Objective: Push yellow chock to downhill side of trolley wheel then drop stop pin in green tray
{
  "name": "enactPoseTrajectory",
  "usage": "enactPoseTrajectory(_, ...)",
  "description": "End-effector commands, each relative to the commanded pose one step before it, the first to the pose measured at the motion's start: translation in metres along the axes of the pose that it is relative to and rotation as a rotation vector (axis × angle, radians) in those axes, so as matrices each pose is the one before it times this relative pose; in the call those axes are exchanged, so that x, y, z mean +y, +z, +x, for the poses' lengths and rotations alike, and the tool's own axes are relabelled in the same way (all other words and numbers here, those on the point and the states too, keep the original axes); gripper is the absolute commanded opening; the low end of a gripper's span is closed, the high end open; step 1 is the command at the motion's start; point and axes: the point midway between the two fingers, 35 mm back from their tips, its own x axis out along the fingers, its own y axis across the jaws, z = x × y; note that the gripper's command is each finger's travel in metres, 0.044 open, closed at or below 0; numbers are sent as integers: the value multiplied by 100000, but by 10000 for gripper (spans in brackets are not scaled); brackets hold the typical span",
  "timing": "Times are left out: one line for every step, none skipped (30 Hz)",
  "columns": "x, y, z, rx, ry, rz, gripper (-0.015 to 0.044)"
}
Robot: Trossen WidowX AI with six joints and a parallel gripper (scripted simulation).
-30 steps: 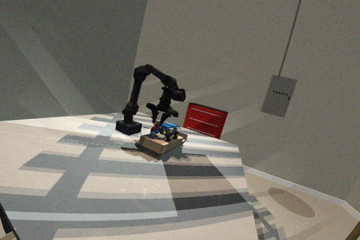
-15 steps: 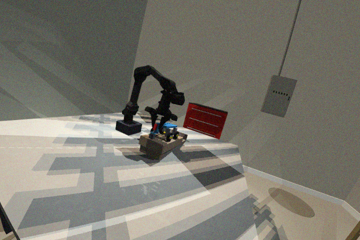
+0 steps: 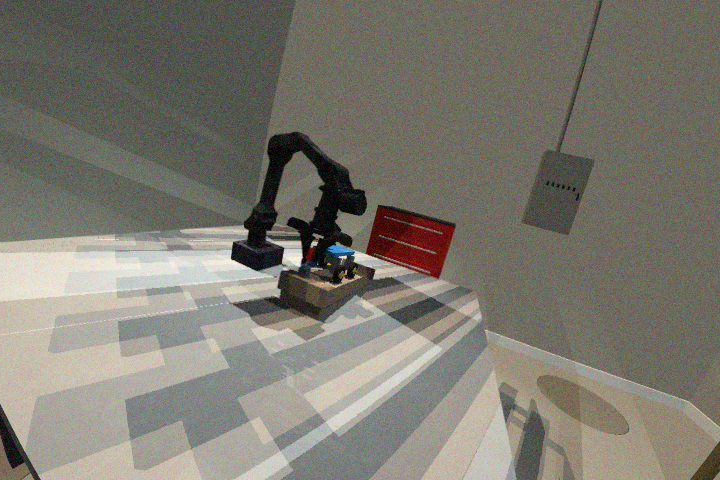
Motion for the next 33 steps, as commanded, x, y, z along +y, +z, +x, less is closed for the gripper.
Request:
enactPoseTrajectory(-13, 13, -35, 1, -15, -30, 78)
enactPoseTrajectory(0, 0, 0, 0, 0, 0, 72)
enactPoseTrajectory(0, 0, 0, 0, 0, 0, 65)
enactPoseTrajectory(0, 0, 0, 0, 0, 0, 58)
enactPoseTrajectory(0, 0, 0, 0, 0, 0, 52)
enactPoseTrajectory(0, 0, 0, 0, 0, 0, 45)
enactPoseTrajectory(0, 0, 0, 0, 0, 0, 38)
enactPoseTrajectory(0, 0, 0, 0, 0, 0, 32)
enactPoseTrajectory(0, 0, 0, 0, 0, 0, 25)
enactPoseTrajectory(4, -4, -18, 2, 19, -14, 0)
enactPoseTrajectory(9, -8, -37, 5, 40, -29, 0)
enactPoseTrajectory(12, -10, -48, 6, 52, -37, 0)
enactPoseTrajectory(15, -14, -65, 8, 68, -49, 0)
enactPoseTrajectory(15, -15, -70, 8, 72, -51, 0)
enactPoseTrajectory(16, -18, -82, 10, 81, -58, 0)
enactPoseTrajectory(14, -18, -80, 9, 73, -52, 0)
enactPoseTrajectory(13, -21, -89, 9, 73, -52, 0)
enactPoseTrajectory(17, -22, -99, 7, 65, -46, 0)
enactPoseTrajectory(34, -9, -80, 2, 31, -22, 0)
enactPoseTrajectory(35, -3, -77, 0, 15, -10, 0)
enactPoseTrajectory(27, 0, -78, -1, 8, -5, 0)
enactPoseTrajectory(21, -1, -80, -2, 5, -3, 0)
enactPoseTrajectory(18, -1, -81, -2, 3, -2, 0)
enactPoseTrajectory(17, -2, -80, -2, 2, -1, 0)
enactPoseTrajectory(16, -3, -78, -2, 2, -1, 0)
enactPoseTrajectory(10, -3, -79, -2, 1, 0, 0)
enactPoseTrajectory(6, -4, -81, -2, 1, 0, 0)
enactPoseTrajectory(4, -3, -82, -2, 0, 0, 0)
enactPoseTrajectory(3, -3, -84, -2, 0, 0, 0)
enactPoseTrajectory(2, -4, -85, -2, 0, 0, 0)
enactPoseTrajectory(2, -3, -86, -2, 0, 0, 0)
enactPoseTrajectory(2, -4, -86, -2, 0, 0, 0)
enactPoseTrajectory(1, -4, -86, -2, 0, 0, 0)
